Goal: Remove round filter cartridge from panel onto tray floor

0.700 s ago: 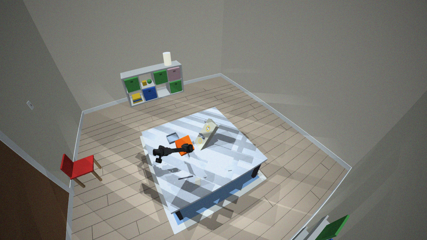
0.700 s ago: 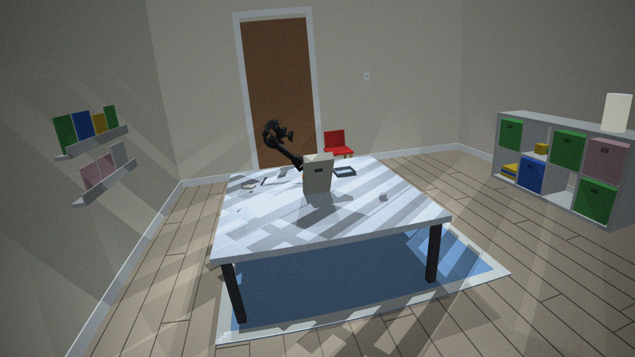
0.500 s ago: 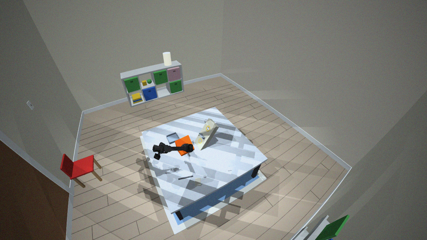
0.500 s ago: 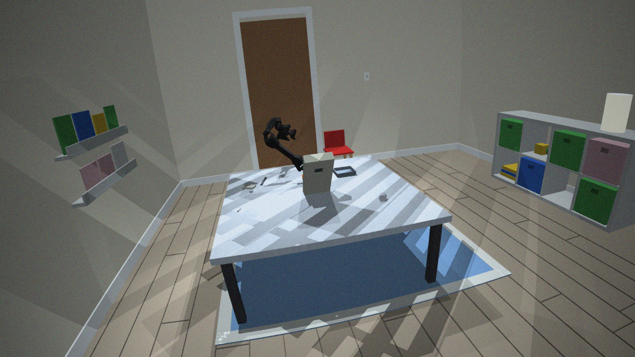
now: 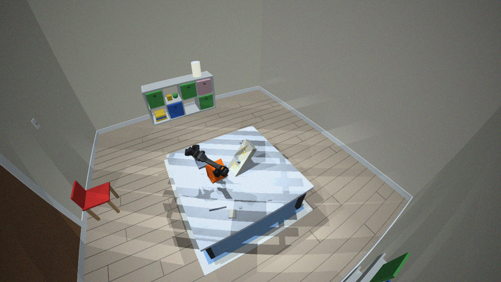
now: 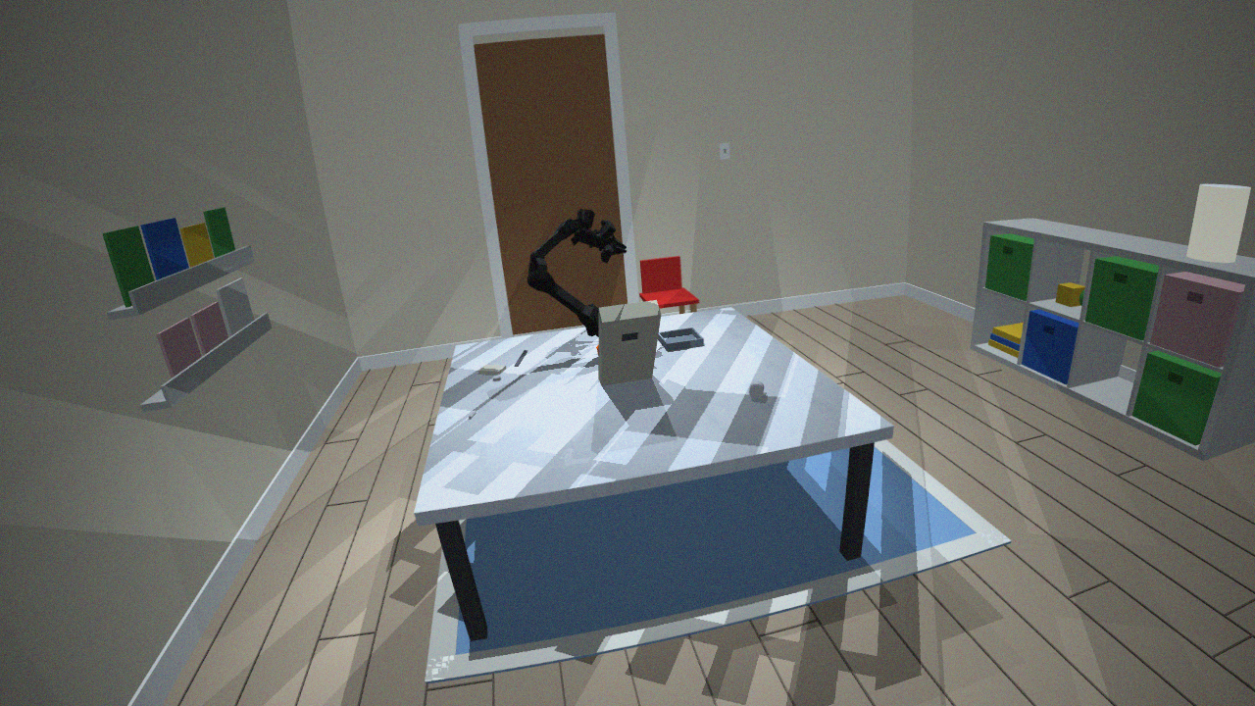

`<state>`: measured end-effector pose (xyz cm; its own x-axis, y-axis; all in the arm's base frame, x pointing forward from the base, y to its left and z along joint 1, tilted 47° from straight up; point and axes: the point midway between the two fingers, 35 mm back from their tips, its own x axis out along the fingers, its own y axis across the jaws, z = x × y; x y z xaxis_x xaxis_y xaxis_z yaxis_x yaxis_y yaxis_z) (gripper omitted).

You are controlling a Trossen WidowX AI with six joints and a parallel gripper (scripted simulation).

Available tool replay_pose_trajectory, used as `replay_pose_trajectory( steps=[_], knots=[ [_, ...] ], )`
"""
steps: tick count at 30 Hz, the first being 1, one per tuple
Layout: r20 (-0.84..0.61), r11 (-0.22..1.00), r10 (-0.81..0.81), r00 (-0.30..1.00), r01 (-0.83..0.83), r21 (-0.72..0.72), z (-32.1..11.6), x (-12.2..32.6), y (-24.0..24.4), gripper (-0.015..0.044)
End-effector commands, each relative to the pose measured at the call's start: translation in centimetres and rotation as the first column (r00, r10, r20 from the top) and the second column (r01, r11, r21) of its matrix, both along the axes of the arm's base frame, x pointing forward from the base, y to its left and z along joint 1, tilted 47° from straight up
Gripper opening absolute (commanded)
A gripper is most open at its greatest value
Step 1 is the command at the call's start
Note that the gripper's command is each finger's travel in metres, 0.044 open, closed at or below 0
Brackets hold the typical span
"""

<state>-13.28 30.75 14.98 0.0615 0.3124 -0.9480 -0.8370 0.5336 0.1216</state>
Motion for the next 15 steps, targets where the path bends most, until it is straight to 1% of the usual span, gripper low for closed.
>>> replay_pose_trajectory(
  steps=[1, 4, 8, 12, 15],
  knots=[
    [0.045, 0.961, -0.272, 0.961, 0.268, 0.07, -0.2, 5.9, 1.5, 0.0112],
    [0.075, 0.866, -0.493, 0.867, 0.48, 0.138, -0.6, 11.3, 1.8, 0.0112],
    [0.094, 0.667, -0.739, 0.667, 0.705, 0.242, -0.8, 18.4, 0.9, 0.0112],
    [0.083, 0.408, -0.91, 0.407, 0.839, 0.359, -0.8, 24.8, -1.3, 0.0112],
    [0.051, 0.195, -0.98, 0.193, 0.871, 0.451, -0.6, 29.0, -3.5, 0.0112]
  ],
)
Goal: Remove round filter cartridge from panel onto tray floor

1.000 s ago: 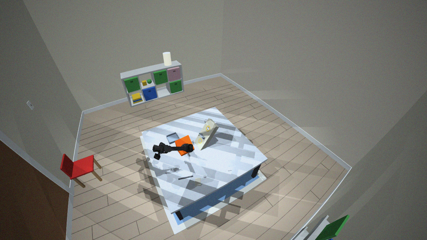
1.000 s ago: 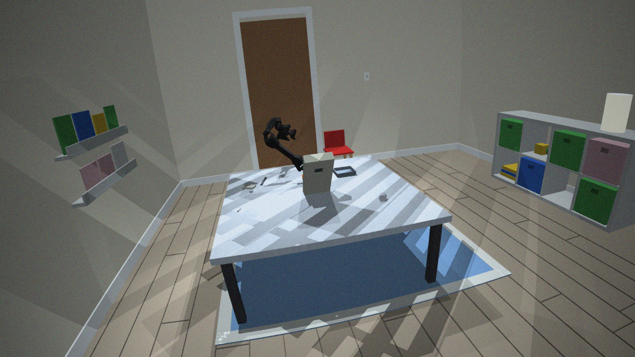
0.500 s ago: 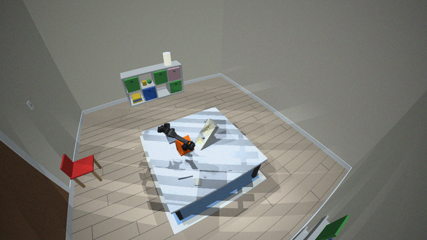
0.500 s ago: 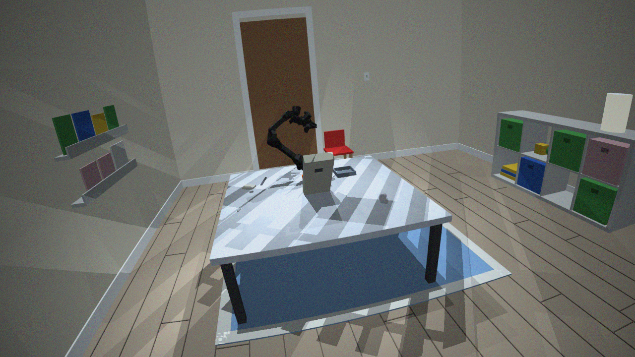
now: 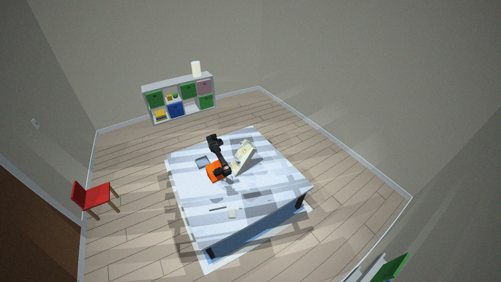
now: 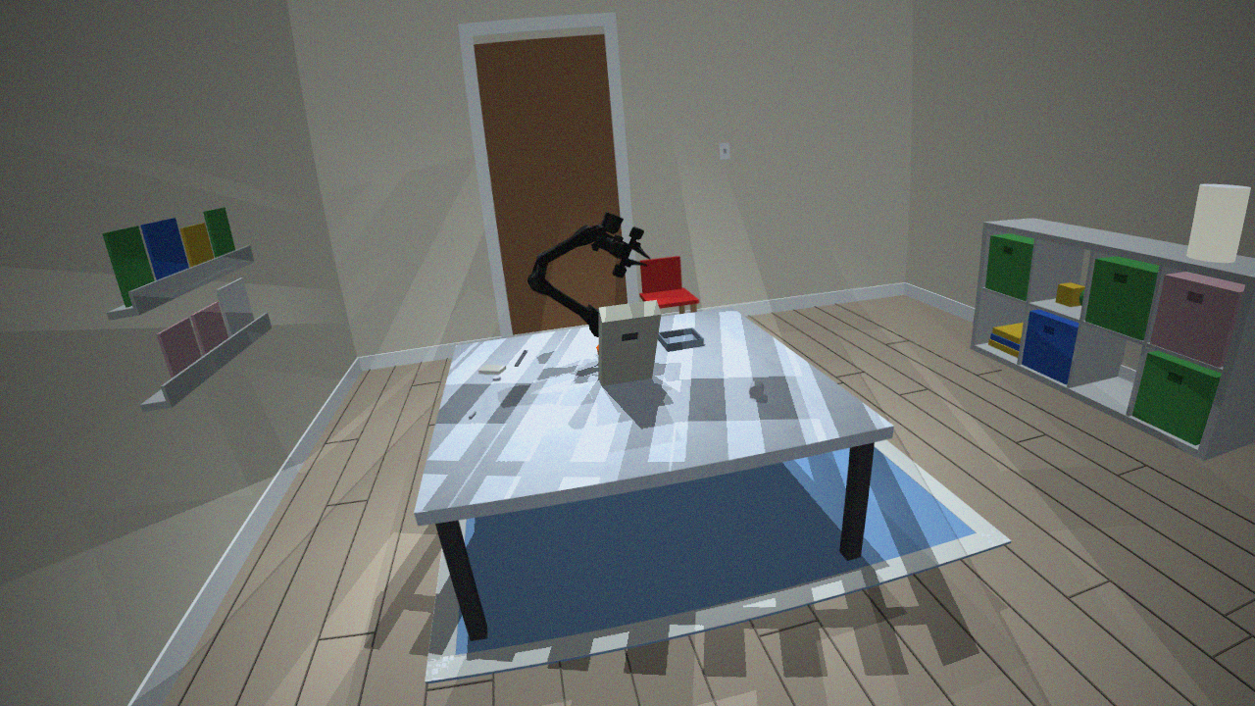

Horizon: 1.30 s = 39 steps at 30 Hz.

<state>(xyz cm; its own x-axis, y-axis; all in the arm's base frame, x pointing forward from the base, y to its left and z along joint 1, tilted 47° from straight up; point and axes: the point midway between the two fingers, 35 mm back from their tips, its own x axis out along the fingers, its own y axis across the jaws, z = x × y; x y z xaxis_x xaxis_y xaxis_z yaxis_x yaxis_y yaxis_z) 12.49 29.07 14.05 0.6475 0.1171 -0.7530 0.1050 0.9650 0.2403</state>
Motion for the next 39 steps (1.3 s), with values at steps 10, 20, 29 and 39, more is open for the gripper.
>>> replay_pose_trajectory(
  steps=[10, 20, 29, 39],
  knots=[
    [0.288, 0.619, -0.785, 0.548, 0.672, 0.407, 1.9, 13.7, -13.7, 0.0112],
    [0.32, 0.495, -0.868, 0.38, 0.707, 0.506, 2.5, 15.1, -17.3, 0.0112],
    [0.314, 0.491, -0.871, 0.379, 0.711, 0.504, 2.0, 15.9, -17.7, 0.0112],
    [0.309, 0.488, -0.872, 0.379, 0.713, 0.503, 1.3, 17.2, -18.5, 0.0112]
  ],
)
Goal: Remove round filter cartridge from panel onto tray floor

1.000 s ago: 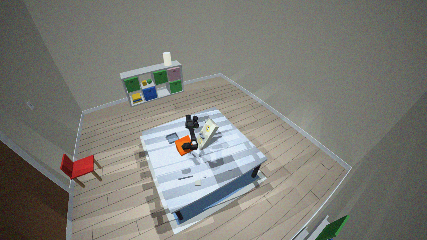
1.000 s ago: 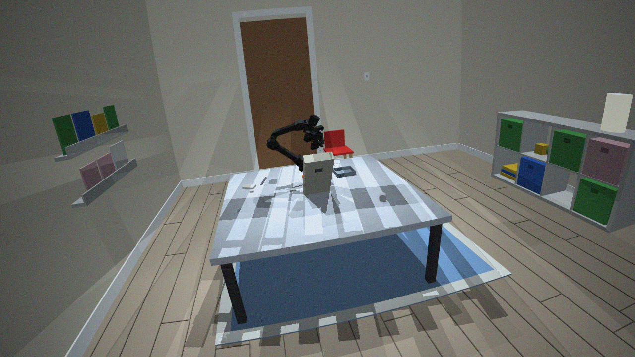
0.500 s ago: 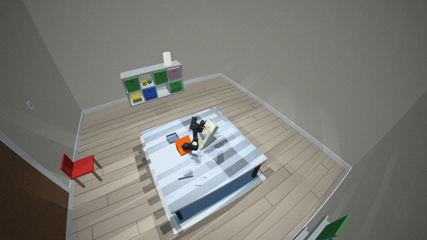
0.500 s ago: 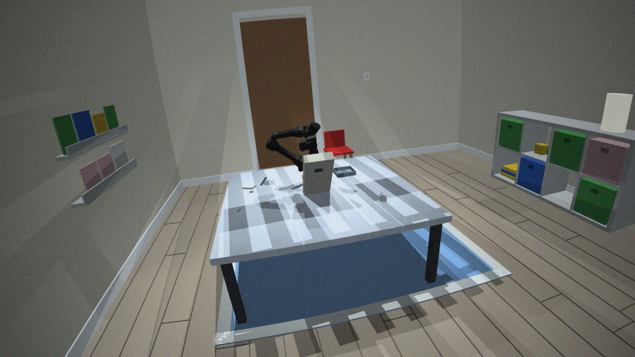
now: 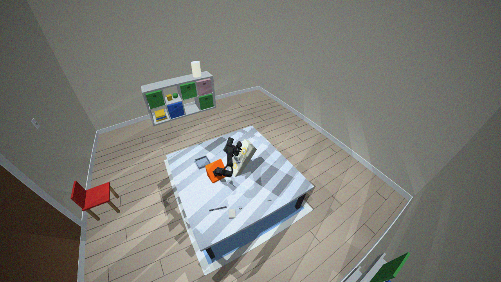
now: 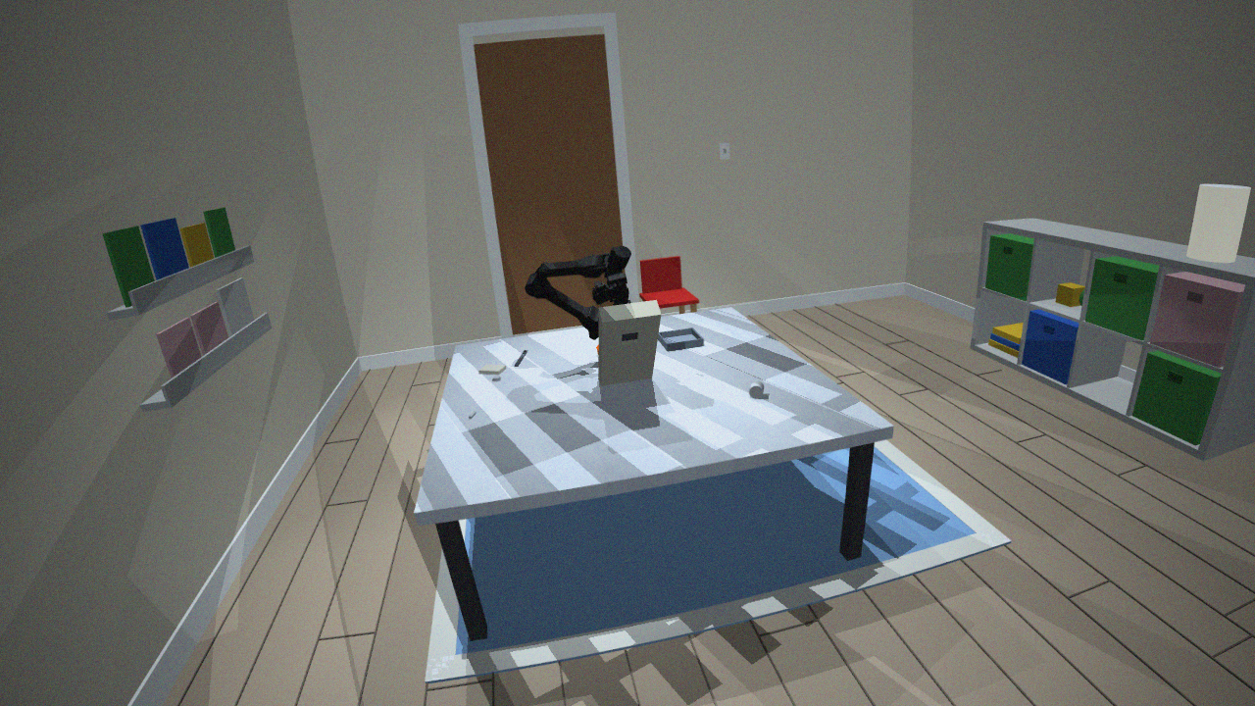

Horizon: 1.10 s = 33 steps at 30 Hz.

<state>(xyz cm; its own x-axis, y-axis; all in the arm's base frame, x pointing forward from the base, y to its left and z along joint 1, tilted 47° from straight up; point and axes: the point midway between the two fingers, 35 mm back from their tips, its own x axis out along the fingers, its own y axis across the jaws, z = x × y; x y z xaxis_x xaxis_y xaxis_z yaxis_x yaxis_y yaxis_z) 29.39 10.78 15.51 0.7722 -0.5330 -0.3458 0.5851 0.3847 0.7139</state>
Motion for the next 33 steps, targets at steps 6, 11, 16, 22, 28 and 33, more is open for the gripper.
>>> replay_pose_trajectory(
  steps=[6, 11, 16, 22, 28, 33],
  knots=[
    [-0.002, 1.0, 0.004, 1.0, -0.004, 0.0, -0.4, 1.1, -0.7, 0.0112],
    [0.001, 1.0, 0.005, 1.0, -0.005, -0.002, -0.6, 1.7, -1.2, 0.0112],
    [0.005, 1.0, 0.007, 1.0, -0.007, -0.006, -0.7, 2.3, -1.7, 0.0112],
    [0.008, 1.0, 0.008, 1.0, -0.008, -0.008, -0.7, 2.6, -2.0, 0.0112],
    [0.008, 1.0, 0.008, 1.0, -0.008, -0.008, -0.7, 2.6, -2.0, 0.0112],
    [0.008, 1.0, 0.008, 1.0, -0.008, -0.008, -0.8, 2.6, -2.0, 0.0112]
  ],
)
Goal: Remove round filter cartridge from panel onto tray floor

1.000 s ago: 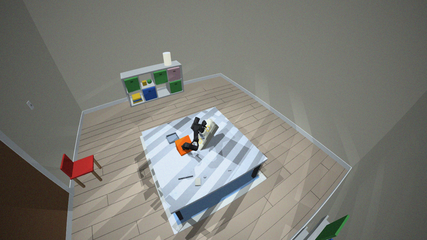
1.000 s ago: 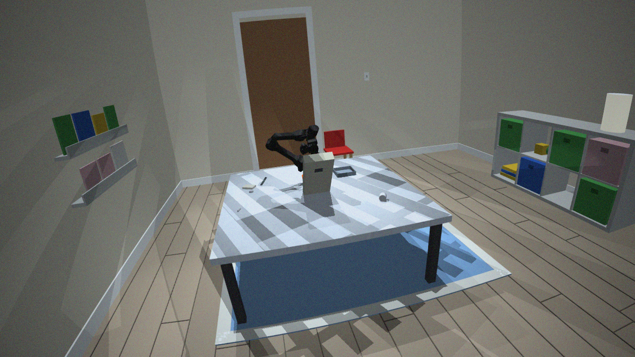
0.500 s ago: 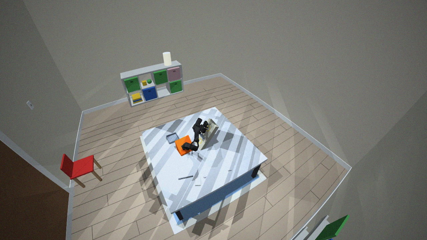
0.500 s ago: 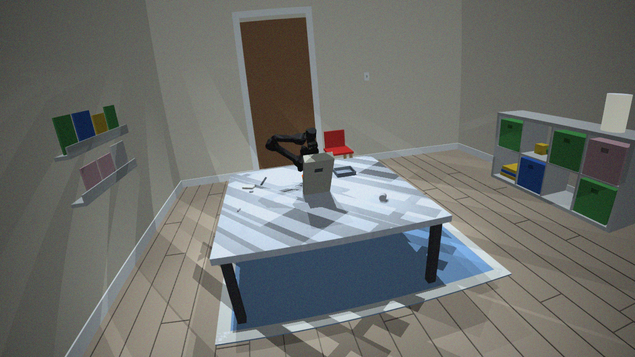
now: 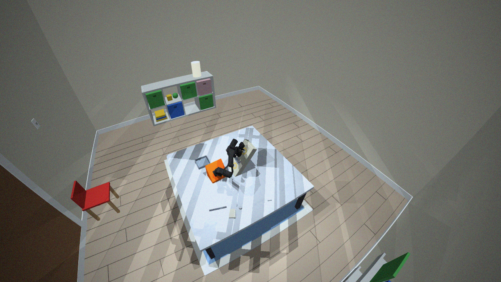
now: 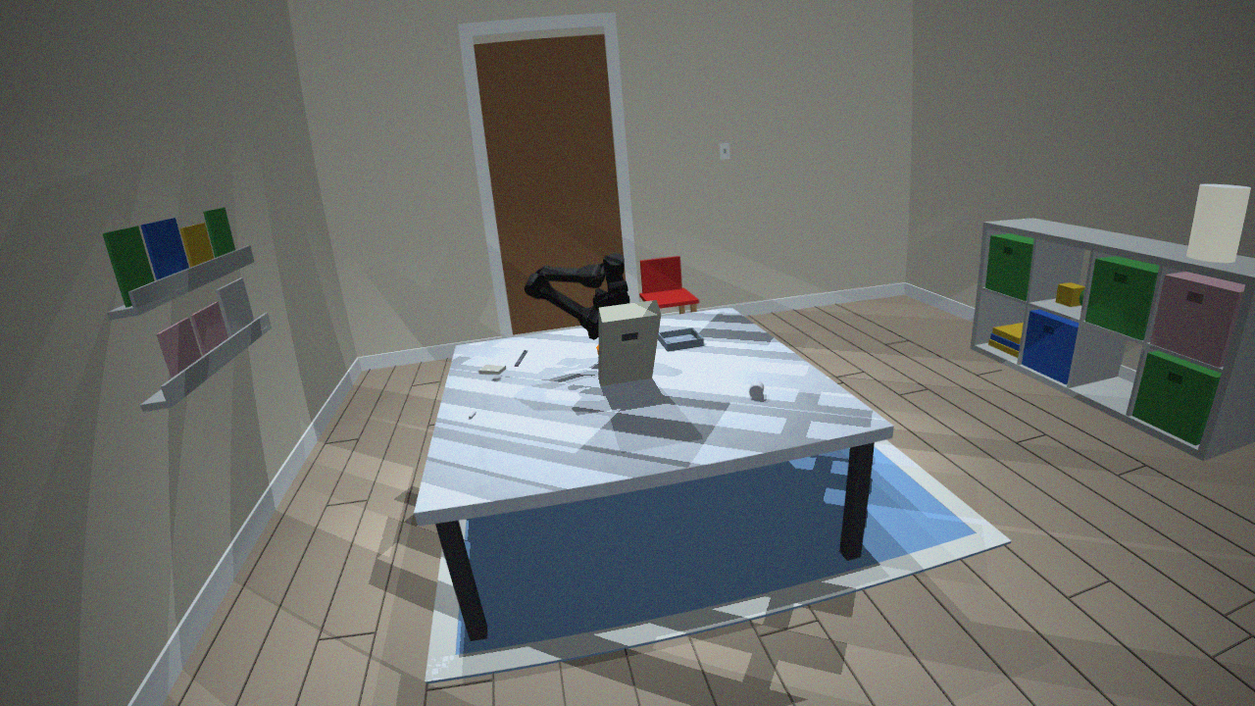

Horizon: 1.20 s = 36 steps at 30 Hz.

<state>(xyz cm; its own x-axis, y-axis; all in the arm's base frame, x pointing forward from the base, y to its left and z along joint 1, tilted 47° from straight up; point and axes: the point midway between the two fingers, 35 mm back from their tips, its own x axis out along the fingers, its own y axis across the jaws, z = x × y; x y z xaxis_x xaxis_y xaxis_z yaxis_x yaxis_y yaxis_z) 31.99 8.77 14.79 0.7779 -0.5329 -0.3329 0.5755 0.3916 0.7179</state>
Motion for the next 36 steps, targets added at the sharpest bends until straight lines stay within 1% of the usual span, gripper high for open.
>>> replay_pose_trajectory(
  steps=[1, 36],
  knots=[
    [-0.003, 1.0, 0.004, 1.0, -0.004, -0.001, 0.0, 0.0, 0.1, 0.0112],
    [-0.002, 1.0, 0.004, 1.0, -0.004, -0.001, -0.5, 1.1, -0.7, 0.0112]
  ],
)
